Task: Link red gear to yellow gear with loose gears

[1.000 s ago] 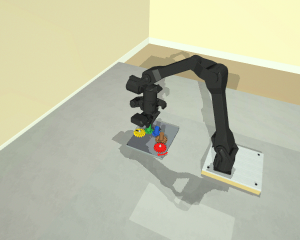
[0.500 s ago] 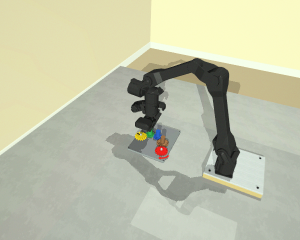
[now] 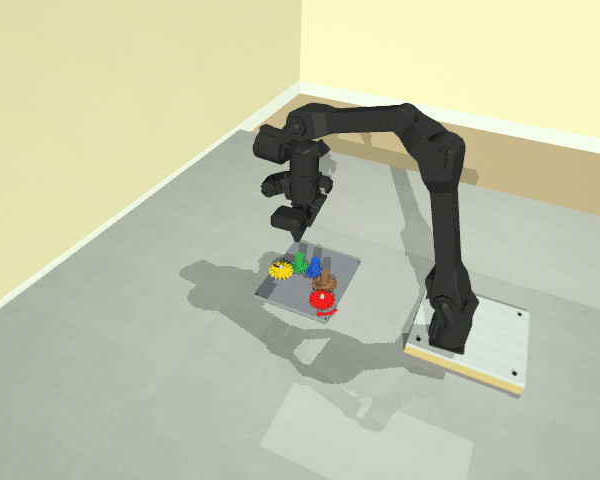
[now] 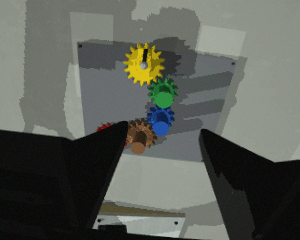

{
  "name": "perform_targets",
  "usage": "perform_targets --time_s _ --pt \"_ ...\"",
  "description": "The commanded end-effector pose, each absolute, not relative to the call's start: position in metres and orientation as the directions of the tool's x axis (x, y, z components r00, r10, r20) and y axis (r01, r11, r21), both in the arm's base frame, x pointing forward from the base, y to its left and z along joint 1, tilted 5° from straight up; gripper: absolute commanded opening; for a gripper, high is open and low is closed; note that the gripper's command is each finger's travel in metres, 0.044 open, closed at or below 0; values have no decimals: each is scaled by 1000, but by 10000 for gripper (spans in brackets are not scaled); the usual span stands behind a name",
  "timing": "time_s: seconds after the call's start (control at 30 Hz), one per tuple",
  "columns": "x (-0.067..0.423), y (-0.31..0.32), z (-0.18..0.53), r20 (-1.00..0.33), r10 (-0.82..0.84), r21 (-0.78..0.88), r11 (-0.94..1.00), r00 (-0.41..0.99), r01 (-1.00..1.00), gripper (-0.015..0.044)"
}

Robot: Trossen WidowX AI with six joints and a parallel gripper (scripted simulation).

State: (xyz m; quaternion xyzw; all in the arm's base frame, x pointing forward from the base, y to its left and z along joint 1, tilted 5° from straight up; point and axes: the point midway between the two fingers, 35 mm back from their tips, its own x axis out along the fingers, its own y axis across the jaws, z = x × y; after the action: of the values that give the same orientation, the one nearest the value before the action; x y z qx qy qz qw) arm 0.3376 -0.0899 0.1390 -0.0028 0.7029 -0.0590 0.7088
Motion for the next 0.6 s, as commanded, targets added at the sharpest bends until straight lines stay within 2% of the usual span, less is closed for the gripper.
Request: perform_targets --time_s 0.0,0.1,0.57 --pt "337 -89 155 -996 -92 -90 992 20 86 376" --pt "337 -89 155 -996 -92 -90 992 20 86 440" --pt "337 -89 155 -996 -92 -90 992 20 86 440"
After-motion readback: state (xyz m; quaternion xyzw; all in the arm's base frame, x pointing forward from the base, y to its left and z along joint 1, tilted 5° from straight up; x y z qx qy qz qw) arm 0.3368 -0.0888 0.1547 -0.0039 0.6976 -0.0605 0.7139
